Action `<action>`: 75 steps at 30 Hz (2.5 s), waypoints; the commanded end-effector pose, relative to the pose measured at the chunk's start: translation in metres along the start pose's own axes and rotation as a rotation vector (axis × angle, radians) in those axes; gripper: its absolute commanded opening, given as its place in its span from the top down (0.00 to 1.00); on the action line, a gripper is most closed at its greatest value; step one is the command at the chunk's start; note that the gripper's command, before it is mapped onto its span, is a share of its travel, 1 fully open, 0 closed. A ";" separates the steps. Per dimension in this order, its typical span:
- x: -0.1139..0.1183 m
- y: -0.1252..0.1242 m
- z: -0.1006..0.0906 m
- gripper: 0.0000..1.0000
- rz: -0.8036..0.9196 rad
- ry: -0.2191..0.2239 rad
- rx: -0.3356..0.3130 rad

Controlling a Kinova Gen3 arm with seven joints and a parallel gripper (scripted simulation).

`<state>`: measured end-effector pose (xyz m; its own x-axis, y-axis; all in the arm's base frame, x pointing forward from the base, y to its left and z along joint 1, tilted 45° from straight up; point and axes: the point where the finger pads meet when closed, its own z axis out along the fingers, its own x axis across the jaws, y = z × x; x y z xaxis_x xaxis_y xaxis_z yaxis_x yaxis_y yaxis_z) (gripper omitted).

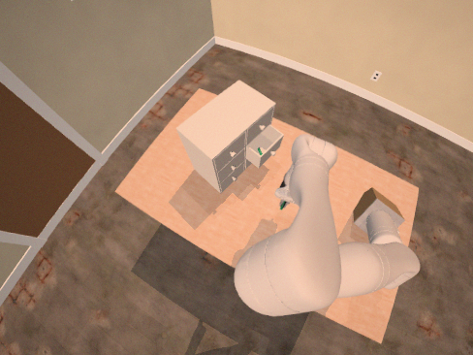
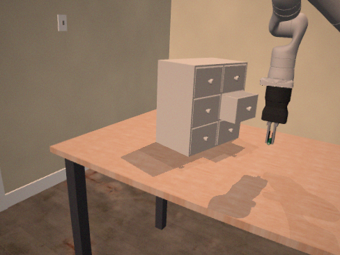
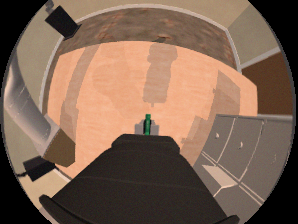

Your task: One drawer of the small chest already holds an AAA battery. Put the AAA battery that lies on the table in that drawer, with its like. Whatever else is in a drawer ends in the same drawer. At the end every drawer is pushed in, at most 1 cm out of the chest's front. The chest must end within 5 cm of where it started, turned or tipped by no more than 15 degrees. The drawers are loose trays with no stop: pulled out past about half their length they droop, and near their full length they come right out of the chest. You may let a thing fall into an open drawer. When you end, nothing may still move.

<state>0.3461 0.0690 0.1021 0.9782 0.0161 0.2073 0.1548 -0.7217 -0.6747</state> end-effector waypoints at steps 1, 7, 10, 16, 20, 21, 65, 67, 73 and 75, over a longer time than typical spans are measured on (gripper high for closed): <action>0.000 0.000 -0.001 0.76 -0.001 0.002 -0.001; 0.000 0.001 -0.001 0.76 -0.004 0.001 -0.001; 0.000 0.001 -0.001 0.76 -0.009 0.001 -0.001; 0.001 0.004 -0.001 0.76 -0.028 0.001 -0.001; 0.001 0.006 -0.001 0.76 -0.049 0.001 -0.001; 0.001 0.006 -0.001 0.76 -0.049 0.001 -0.001; 0.005 0.074 -0.001 0.76 -0.594 0.001 -0.001; 0.005 0.079 -0.001 0.76 -0.632 0.001 -0.001; 0.005 0.088 -0.001 0.76 -0.709 0.001 -0.001; 0.006 0.093 -0.001 0.76 -0.747 0.001 -0.001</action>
<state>0.3652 0.0062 0.0448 0.6220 0.4970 0.6051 0.7709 -0.5242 -0.3619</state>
